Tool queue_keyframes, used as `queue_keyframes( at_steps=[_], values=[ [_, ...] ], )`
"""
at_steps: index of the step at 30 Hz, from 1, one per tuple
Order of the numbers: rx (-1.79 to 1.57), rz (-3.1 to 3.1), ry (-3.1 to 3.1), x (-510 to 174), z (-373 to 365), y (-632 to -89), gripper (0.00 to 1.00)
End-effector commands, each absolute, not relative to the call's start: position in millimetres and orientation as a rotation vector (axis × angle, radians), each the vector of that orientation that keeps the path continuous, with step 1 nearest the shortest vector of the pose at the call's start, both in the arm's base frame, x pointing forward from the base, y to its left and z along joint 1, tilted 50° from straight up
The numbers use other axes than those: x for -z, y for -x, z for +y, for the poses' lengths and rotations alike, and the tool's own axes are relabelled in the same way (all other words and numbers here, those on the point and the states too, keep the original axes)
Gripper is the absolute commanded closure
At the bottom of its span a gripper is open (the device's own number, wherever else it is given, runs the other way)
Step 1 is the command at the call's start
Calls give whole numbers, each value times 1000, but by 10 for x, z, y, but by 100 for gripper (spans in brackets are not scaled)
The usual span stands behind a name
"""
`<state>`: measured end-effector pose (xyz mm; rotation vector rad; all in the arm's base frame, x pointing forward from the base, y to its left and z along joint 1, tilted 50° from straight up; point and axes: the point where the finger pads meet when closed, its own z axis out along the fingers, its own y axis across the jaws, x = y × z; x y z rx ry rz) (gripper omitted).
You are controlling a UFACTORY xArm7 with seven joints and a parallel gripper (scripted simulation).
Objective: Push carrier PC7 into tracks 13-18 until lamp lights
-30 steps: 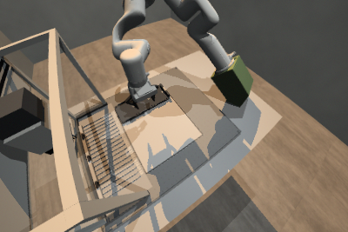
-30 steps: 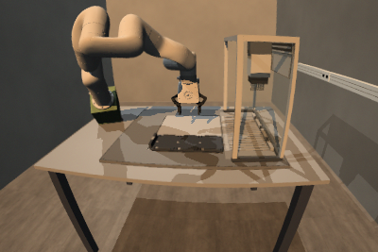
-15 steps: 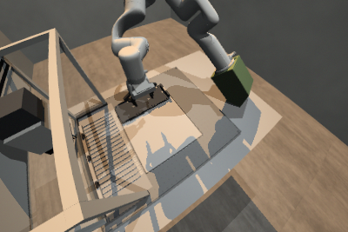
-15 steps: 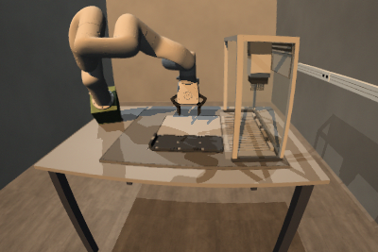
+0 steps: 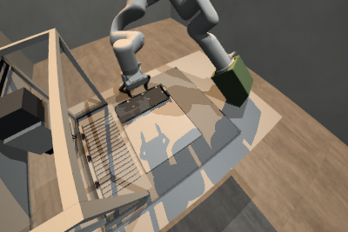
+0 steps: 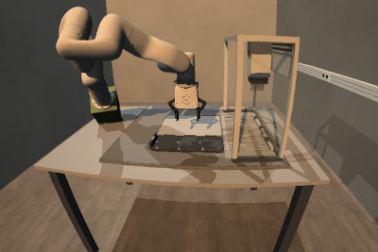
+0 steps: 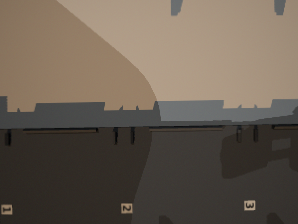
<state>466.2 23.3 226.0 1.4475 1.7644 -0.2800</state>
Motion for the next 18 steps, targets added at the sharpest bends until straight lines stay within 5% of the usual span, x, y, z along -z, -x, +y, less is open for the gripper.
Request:
queue_keyframes(
  at_steps=[1,18],
  values=[
    [275,1767,-1444,-2411,113,-4666,0],
    [276,1766,-1444,-2937,-425,-4672,0]
  ],
)
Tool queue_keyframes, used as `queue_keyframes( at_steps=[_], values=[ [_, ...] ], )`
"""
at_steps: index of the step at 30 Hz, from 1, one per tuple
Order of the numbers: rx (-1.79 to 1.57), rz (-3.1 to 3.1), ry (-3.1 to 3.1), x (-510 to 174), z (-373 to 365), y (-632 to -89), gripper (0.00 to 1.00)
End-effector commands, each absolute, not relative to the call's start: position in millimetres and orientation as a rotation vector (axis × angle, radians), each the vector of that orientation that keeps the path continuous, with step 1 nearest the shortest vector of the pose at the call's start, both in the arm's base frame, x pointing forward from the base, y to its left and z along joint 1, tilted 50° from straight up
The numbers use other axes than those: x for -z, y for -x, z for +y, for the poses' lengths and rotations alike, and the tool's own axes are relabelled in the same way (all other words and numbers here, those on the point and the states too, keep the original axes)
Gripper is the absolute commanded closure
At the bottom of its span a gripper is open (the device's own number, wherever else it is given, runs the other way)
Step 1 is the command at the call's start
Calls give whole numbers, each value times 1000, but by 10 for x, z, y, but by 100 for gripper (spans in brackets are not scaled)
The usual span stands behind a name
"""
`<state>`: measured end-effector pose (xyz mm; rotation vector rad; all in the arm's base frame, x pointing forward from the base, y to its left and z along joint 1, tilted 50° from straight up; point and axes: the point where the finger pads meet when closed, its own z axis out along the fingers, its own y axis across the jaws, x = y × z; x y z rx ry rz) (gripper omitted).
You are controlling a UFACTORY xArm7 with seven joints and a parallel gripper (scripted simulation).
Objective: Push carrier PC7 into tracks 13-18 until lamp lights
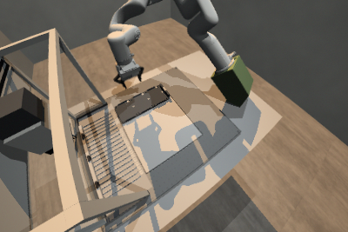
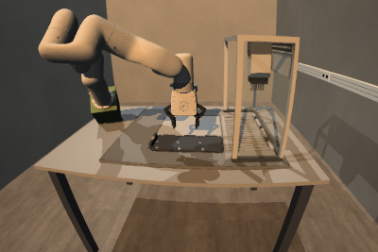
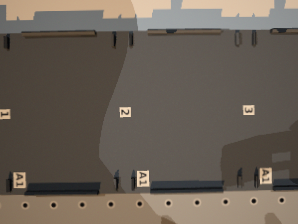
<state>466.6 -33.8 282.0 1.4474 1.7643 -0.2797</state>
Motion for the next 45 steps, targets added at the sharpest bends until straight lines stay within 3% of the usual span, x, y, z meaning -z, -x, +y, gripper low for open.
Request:
queue_keyframes(
  at_steps=[1,45],
  values=[
    [276,1766,-1444,-2972,-460,-4672,0],
    [276,1766,-1444,-2871,-848,-4845,0]
  ],
)
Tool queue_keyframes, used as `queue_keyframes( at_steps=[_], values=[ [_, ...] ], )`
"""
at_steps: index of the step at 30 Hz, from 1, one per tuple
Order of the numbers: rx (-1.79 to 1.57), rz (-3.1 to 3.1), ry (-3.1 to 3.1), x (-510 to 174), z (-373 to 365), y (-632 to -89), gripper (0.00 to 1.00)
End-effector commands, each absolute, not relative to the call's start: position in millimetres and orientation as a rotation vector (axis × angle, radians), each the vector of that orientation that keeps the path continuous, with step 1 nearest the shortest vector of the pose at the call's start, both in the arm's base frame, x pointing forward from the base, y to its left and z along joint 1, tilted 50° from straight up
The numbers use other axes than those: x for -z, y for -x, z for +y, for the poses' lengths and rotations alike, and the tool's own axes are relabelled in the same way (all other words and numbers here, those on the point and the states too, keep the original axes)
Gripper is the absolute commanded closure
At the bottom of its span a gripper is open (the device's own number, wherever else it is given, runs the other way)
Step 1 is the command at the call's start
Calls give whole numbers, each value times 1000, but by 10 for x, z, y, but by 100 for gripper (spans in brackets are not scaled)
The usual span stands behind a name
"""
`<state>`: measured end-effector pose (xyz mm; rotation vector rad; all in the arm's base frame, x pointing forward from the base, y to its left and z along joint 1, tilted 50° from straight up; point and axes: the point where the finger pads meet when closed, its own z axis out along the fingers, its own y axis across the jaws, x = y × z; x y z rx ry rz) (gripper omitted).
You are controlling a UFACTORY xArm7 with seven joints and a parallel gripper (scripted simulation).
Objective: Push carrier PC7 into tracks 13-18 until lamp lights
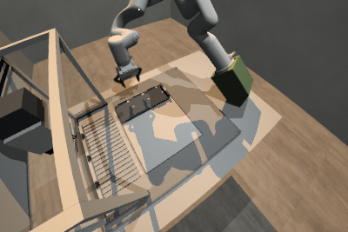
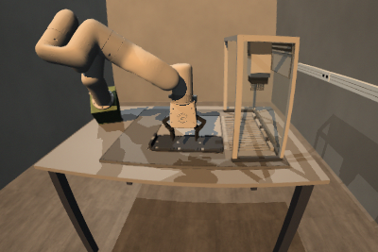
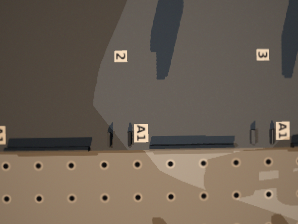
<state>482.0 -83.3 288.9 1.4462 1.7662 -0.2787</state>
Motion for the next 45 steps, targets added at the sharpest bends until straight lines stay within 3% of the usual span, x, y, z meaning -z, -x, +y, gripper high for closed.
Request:
queue_keyframes(
  at_steps=[1,45],
  values=[
    [276,1766,-1444,-2860,-858,-4853,0],
    [276,1767,-1444,-2507,-1201,-5098,0]
  ],
)
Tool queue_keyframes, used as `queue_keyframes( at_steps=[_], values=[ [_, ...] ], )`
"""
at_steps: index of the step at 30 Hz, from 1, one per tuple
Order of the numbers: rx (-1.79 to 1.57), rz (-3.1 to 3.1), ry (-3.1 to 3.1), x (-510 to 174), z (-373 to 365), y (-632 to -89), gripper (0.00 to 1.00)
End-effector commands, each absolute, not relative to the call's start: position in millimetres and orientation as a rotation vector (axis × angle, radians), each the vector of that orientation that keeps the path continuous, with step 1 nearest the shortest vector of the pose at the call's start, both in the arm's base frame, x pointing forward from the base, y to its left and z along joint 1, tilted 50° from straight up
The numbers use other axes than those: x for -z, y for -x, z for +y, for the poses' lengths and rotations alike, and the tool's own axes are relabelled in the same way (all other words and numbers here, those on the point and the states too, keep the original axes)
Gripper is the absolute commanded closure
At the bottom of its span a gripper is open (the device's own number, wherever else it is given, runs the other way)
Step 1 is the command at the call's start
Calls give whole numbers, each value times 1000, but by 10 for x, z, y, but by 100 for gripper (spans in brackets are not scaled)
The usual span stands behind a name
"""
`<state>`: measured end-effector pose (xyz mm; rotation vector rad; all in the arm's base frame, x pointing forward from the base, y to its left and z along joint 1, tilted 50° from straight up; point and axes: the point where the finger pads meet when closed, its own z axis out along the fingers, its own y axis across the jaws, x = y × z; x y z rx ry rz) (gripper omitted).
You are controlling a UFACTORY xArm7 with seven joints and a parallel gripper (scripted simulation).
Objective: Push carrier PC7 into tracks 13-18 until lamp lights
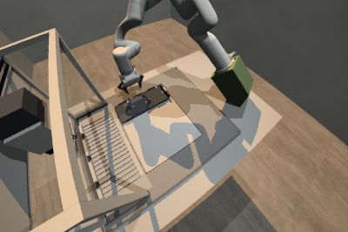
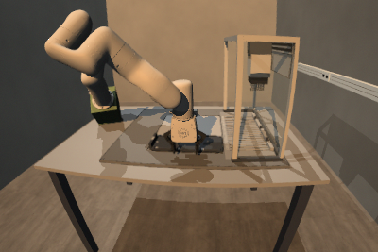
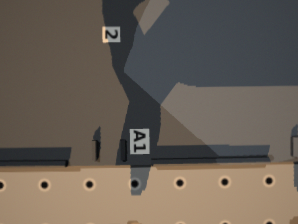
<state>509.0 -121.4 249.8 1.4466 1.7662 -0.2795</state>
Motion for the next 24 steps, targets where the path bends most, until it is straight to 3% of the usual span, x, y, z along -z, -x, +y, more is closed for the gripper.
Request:
queue_keyframes(
  at_steps=[1,24],
  values=[
    [276,1767,-1444,-2507,-1201,-5098,0],
    [276,1767,-1444,-2425,-1280,-5155,0]
  ],
)
